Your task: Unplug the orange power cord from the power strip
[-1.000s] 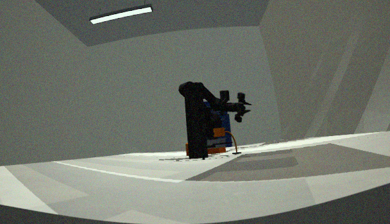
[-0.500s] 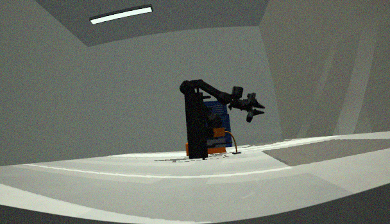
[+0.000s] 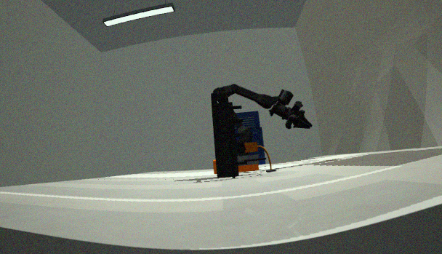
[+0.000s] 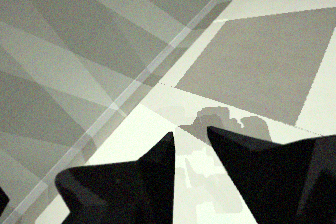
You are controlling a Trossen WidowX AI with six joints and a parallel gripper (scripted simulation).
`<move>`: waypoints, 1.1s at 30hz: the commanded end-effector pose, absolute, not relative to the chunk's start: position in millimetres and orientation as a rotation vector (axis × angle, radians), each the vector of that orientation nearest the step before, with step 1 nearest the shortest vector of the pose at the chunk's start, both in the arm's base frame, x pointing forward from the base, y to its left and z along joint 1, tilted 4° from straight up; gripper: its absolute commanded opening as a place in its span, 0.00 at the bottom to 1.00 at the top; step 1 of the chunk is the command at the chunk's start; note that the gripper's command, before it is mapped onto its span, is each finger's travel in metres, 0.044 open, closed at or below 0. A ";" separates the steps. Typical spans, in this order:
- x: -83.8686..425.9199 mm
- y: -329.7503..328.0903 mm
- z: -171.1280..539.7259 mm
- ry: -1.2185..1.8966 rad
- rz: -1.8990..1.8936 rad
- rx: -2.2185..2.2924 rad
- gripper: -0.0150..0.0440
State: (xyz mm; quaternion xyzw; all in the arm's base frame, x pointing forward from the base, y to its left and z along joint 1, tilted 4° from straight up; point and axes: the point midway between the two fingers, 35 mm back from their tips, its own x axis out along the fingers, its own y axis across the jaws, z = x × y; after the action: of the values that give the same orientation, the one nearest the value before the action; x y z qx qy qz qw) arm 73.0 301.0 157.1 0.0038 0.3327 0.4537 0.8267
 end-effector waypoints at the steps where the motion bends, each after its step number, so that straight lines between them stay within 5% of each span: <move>1: 141.9 275.6 137.5 0.693 0.878 -0.433 0.53; 18: 234.4 180.5 114.5 0.877 0.915 -1.044 0.53; 33: 265.0 72.7 107.8 1.055 1.235 -1.283 0.53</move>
State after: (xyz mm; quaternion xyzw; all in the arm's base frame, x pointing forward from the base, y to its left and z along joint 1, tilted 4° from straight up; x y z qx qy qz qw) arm 253.2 134.3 112.0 -0.5138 0.4168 0.4362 0.6099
